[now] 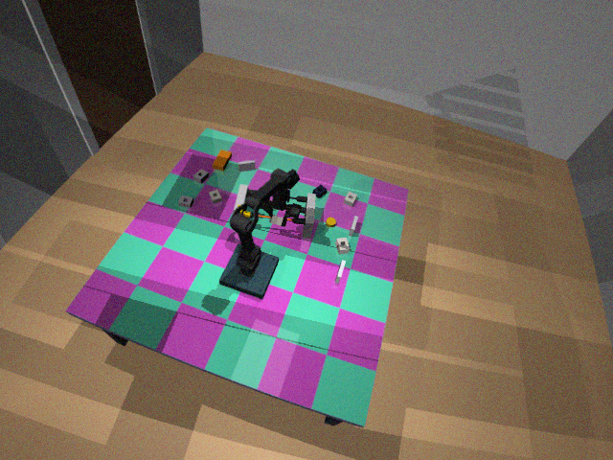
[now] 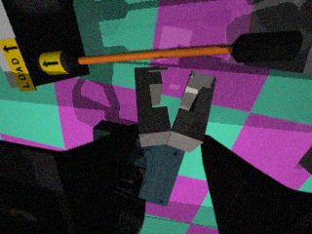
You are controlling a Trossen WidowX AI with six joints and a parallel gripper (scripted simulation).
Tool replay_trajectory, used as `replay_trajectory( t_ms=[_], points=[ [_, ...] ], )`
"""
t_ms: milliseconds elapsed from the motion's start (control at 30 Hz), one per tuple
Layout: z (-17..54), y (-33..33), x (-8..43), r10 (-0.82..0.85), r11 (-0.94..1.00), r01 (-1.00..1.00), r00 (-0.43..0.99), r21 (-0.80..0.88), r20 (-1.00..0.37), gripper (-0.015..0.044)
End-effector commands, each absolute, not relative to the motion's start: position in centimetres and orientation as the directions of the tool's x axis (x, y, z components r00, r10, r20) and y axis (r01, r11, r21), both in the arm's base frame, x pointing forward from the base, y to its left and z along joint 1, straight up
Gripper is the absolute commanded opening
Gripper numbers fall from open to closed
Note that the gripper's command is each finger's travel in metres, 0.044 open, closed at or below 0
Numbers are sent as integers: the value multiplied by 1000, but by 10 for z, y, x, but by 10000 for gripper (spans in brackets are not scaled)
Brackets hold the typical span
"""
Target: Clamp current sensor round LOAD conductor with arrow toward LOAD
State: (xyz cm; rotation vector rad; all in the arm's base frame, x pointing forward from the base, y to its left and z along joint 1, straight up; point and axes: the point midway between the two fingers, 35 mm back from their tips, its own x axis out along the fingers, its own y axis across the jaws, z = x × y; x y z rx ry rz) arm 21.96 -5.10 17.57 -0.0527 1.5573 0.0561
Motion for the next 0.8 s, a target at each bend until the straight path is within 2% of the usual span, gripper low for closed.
replay_trajectory(
  t_ms=[0, 133, 367, 767],
  points=[
    [187, -51, 218, 0, 997, -73, 30, -3, -1000, 0],
    [187, -50, 220, 0, 991, -133, 30, -4, -1000, 0],
    [187, -49, 229, 0, 927, -374, 30, -12, -1000, 0],
    [185, -46, 244, 0, 675, -737, 32, -23, -999, 0]
  ],
)
